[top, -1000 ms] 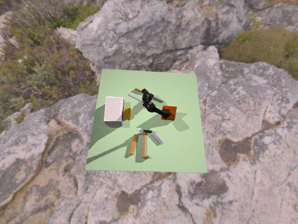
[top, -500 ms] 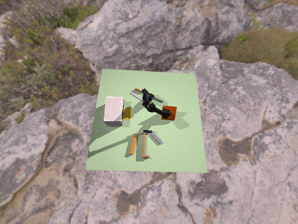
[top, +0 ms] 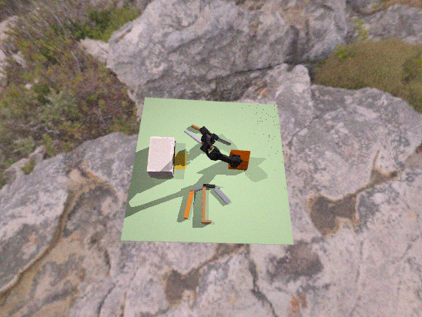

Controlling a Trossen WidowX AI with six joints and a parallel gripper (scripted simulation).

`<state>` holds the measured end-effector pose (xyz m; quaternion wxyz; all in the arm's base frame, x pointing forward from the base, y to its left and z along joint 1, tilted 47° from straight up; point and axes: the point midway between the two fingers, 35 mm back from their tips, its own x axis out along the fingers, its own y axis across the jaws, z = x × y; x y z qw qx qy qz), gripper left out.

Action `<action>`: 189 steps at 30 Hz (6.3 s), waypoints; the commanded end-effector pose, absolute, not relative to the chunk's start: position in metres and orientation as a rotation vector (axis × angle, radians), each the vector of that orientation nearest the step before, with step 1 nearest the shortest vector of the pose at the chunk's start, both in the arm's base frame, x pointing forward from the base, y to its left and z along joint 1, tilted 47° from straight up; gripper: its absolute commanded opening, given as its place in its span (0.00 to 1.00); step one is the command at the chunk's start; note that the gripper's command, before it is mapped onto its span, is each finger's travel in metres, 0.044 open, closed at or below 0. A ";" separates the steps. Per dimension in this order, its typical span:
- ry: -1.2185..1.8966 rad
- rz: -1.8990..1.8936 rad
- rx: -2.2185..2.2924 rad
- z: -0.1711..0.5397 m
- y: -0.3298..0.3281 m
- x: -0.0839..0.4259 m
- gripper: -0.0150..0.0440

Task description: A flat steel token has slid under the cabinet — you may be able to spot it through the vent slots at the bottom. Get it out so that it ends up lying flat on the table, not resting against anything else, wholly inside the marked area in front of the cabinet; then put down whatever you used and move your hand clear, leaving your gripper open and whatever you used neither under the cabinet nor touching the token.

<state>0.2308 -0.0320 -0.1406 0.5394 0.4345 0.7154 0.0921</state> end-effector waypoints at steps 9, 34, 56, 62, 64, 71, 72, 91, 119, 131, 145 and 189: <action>1.697 0.212 1.047 -0.128 -0.021 0.236 0.25; 1.699 0.209 1.052 -0.107 0.000 0.245 0.25; 1.700 0.210 1.054 -0.088 0.018 0.252 0.25; 1.700 0.210 1.055 -0.083 0.023 0.253 0.25; 1.700 0.210 1.055 -0.081 0.025 0.254 0.25; 1.700 0.211 1.055 -0.075 0.031 0.256 0.25; 1.700 0.211 1.055 -0.074 0.032 0.256 0.25; 1.700 0.211 1.056 -0.058 0.048 0.260 0.25; 1.701 0.212 1.057 -0.037 0.068 0.255 0.25; 1.701 0.212 1.058 -0.028 0.076 0.253 0.25; 1.702 0.213 1.058 -0.017 0.086 0.251 0.25; 1.702 0.214 1.060 0.018 0.118 0.243 0.25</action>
